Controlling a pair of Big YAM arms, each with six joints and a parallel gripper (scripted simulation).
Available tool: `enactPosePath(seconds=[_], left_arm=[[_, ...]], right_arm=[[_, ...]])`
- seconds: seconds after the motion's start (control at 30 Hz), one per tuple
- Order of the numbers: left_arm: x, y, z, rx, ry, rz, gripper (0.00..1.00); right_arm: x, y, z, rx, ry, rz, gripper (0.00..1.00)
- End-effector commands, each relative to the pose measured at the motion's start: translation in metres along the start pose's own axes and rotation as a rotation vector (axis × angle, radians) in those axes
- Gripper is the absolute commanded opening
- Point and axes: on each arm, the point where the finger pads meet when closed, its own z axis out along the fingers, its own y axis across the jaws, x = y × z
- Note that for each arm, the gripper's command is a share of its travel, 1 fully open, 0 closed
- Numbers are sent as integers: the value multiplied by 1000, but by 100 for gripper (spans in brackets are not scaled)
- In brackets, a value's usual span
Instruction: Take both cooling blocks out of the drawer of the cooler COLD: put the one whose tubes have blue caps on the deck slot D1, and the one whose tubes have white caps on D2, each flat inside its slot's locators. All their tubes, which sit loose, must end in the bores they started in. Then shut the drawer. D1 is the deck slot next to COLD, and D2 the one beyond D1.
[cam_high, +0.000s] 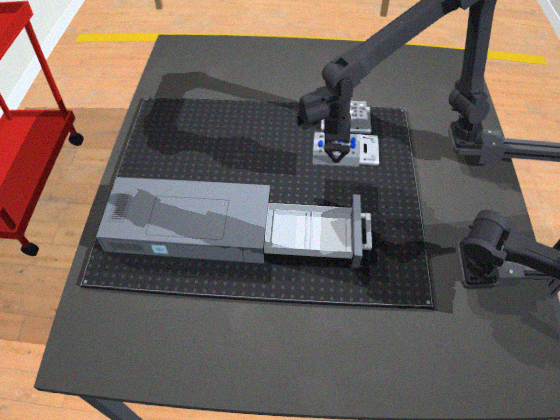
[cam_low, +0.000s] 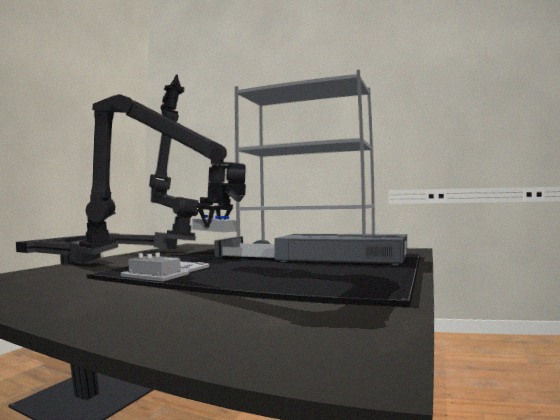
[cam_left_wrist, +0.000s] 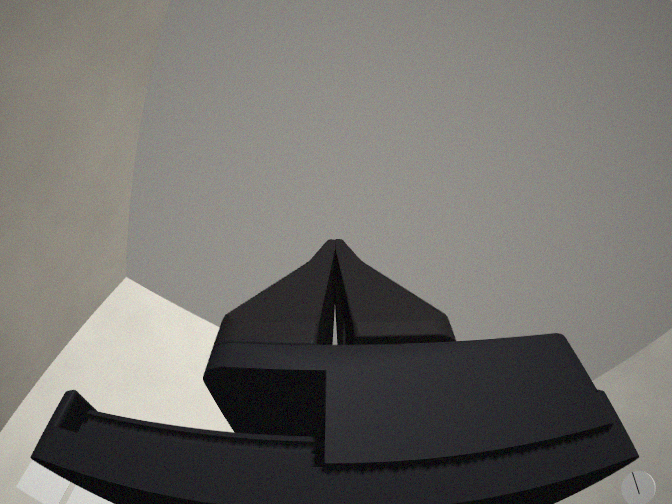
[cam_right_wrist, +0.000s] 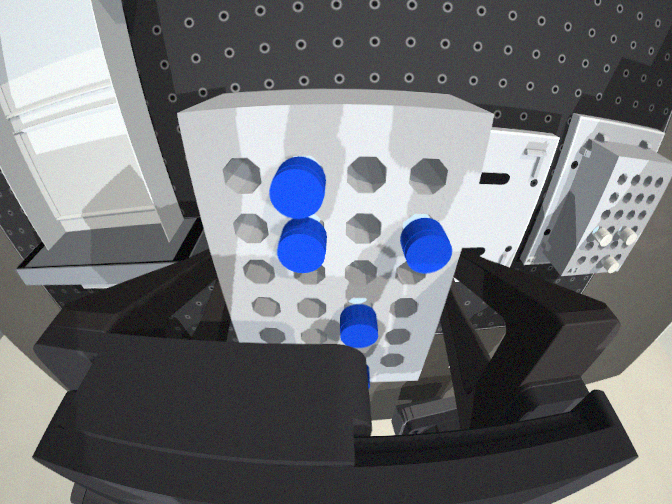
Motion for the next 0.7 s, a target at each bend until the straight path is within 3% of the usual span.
enactPosePath(seconds=[0.0,0.3,0.67], left_arm=[[23,-2,8,1,34,8,0],[23,-2,8,1,34,8,0],[23,-2,8,1,34,8,0]], right_arm=[[-20,-9,-68,-46,-94,-8,0],[1,-31,-41,-49,-101,-7,0],[2,-50,-54,-61,-132,-2,0]])
